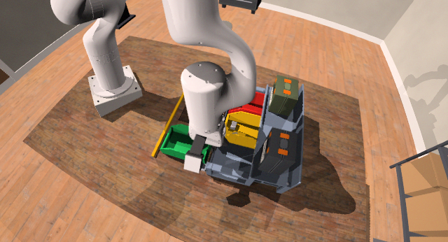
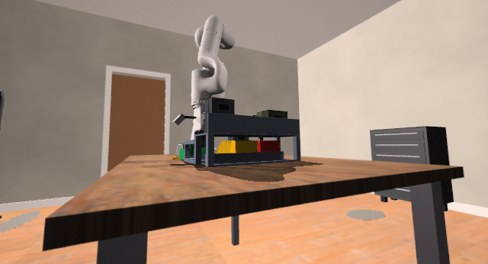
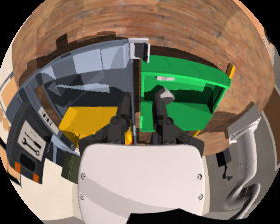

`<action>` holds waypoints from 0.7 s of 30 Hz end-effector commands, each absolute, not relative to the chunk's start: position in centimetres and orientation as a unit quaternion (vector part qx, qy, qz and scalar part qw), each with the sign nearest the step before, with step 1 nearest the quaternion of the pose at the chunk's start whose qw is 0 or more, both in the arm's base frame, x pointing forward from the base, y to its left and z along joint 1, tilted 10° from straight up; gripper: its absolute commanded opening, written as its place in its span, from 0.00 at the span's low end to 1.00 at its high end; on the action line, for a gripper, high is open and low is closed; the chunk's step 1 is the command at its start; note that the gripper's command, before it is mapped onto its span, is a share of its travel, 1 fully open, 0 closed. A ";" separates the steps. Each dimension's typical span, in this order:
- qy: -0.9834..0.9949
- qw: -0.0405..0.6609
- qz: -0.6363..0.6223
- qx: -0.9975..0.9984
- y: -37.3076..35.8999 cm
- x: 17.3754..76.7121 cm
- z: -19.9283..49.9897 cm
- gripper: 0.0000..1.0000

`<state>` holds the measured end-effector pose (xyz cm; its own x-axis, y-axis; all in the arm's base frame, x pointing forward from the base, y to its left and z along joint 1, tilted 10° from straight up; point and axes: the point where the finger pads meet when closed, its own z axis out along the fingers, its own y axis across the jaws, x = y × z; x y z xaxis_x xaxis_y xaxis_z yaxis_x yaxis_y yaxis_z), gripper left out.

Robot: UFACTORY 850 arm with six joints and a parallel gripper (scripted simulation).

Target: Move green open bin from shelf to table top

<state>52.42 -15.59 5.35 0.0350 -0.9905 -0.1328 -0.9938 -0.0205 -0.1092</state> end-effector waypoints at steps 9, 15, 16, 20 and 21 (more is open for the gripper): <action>0.695 0.086 0.009 -0.714 -16.4 51.9 10.8 0.33; 0.695 0.086 0.009 -0.714 -16.4 51.9 10.8 0.33; 0.695 0.086 0.009 -0.714 -16.4 51.9 10.8 0.33; 0.695 0.086 0.009 -0.714 -16.4 51.9 10.8 0.33; 0.695 0.086 0.009 -0.714 -16.4 51.9 10.8 0.33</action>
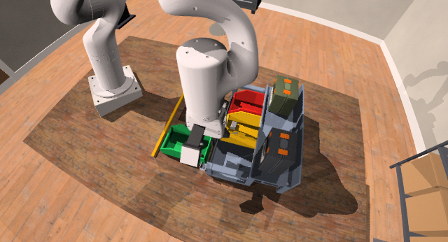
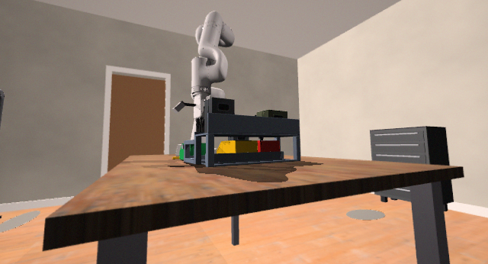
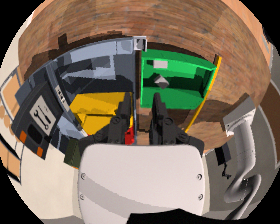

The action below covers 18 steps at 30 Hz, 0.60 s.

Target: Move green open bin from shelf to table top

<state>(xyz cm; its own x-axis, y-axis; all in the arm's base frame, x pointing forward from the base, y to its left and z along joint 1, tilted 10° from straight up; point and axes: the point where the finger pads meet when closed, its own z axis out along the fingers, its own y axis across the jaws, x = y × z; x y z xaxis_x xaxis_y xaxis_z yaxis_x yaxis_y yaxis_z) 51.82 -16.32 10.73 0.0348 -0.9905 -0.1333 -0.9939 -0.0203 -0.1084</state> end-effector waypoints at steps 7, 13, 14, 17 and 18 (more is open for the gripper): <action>0.695 0.086 0.009 -0.714 -16.7 51.7 13.3 0.33; 0.695 0.086 0.009 -0.714 -16.7 51.7 13.3 0.33; 0.695 0.086 0.009 -0.714 -16.7 51.7 13.3 0.33; 0.695 0.086 0.009 -0.714 -16.7 51.7 13.3 0.33; 0.695 0.086 0.009 -0.714 -16.7 51.7 13.1 0.33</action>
<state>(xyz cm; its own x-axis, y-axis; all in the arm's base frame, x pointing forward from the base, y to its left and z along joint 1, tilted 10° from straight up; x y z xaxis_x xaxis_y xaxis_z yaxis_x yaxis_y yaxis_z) 51.59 -16.68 13.22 0.0350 -0.9905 -0.1330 -0.9938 -0.0205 -0.1089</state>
